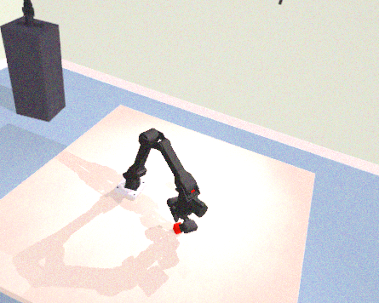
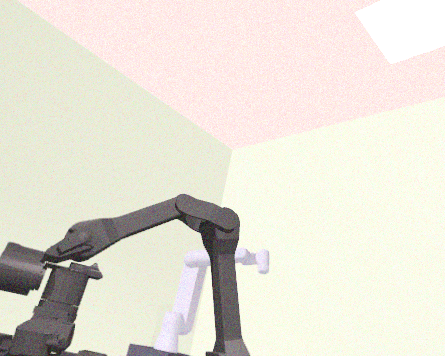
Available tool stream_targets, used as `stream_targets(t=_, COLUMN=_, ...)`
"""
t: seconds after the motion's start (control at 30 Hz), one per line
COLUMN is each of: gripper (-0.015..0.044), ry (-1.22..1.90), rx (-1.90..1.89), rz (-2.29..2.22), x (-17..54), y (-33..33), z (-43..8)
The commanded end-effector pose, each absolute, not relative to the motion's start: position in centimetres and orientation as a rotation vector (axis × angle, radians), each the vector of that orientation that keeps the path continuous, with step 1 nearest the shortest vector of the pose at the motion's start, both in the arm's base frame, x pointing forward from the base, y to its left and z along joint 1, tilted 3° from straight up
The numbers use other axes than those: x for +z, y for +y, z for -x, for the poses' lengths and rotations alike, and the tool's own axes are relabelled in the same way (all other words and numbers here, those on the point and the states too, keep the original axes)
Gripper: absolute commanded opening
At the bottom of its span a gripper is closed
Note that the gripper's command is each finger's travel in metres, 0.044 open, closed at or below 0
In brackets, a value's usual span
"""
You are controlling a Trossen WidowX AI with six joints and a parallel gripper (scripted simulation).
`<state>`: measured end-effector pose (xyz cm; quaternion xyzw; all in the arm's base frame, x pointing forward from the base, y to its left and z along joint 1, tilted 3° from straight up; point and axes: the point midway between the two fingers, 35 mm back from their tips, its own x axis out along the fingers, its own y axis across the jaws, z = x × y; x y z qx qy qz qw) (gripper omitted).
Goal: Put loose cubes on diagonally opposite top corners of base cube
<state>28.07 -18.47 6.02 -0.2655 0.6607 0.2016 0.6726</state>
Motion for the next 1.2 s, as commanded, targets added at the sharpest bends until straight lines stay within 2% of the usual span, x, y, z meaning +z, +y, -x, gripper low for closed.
stream_targets(t=0.0, gripper=0.0265, ry=1.494, rx=0.469, rz=0.594, x=5.0, y=-18.3, z=-27.8)
stream_targets(t=0.1, gripper=0.0265, ry=1.494, rx=0.469, rz=0.594, x=4.8, y=-18.3, z=-27.8)
stream_targets(t=0.3, gripper=0.0107, ry=1.494, rx=0.469, rz=0.594, x=4.8, y=-18.3, z=-27.8)
stream_targets(t=1.17, gripper=0.0105, ry=1.494, rx=0.469, rz=0.594, x=11.5, y=-18.2, z=-28.1)
